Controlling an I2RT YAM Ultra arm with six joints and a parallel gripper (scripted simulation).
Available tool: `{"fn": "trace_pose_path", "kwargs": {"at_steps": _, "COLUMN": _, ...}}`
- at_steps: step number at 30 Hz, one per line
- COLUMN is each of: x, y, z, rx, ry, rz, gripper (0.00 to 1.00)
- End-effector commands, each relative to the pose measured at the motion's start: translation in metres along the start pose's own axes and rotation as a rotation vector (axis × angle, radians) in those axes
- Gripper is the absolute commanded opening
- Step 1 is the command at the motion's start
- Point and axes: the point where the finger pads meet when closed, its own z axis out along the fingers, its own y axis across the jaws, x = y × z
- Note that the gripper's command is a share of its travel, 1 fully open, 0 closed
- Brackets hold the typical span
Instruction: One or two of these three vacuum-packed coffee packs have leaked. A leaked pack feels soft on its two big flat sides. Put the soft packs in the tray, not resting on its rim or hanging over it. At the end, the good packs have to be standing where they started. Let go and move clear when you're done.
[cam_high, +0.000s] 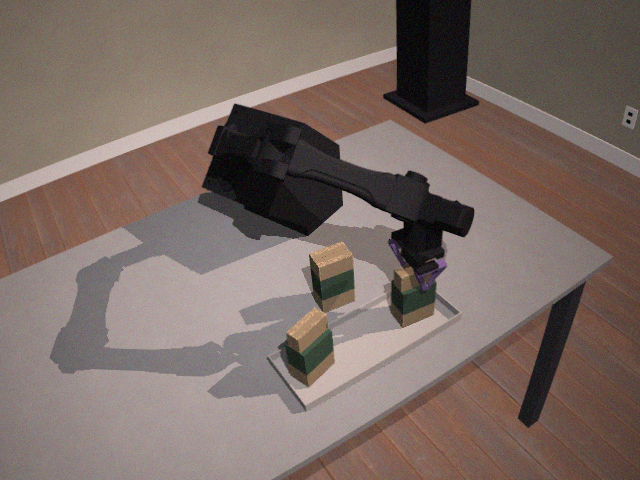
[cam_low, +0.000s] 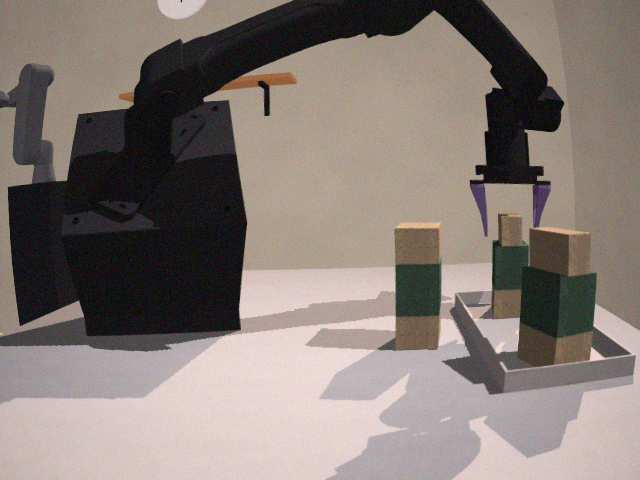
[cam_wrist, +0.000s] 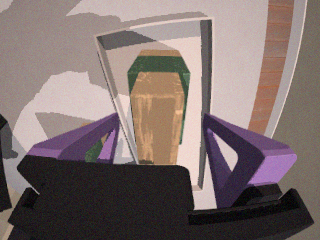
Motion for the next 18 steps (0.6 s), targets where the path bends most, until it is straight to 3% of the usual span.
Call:
{"fn": "trace_pose_path", "kwargs": {"at_steps": 1, "x": -0.010, "y": 0.003, "z": -0.008, "rx": 0.015, "ry": -0.014, "rz": -0.019, "gripper": 0.79}}
{"fn": "trace_pose_path", "kwargs": {"at_steps": 4, "x": -0.006, "y": -0.002, "z": -0.015, "rx": 0.018, "ry": -0.017, "rz": -0.007, "gripper": 0.79}}
{"fn": "trace_pose_path", "kwargs": {"at_steps": 10, "x": -0.002, "y": -0.008, "z": -0.070, "rx": 0.031, "ry": -0.031, "rz": 0.014, "gripper": 0.79}}
{"fn": "trace_pose_path", "kwargs": {"at_steps": 13, "x": -0.010, "y": 0.002, "z": -0.068, "rx": 0.011, "ry": -0.015, "rz": -0.012, "gripper": 0.79}}
{"fn": "trace_pose_path", "kwargs": {"at_steps": 15, "x": -0.010, "y": 0.002, "z": -0.081, "rx": 0.011, "ry": -0.015, "rz": -0.012, "gripper": 0.79}}
{"fn": "trace_pose_path", "kwargs": {"at_steps": 18, "x": -0.010, "y": 0.002, "z": -0.089, "rx": 0.011, "ry": -0.015, "rz": -0.012, "gripper": 0.79}}
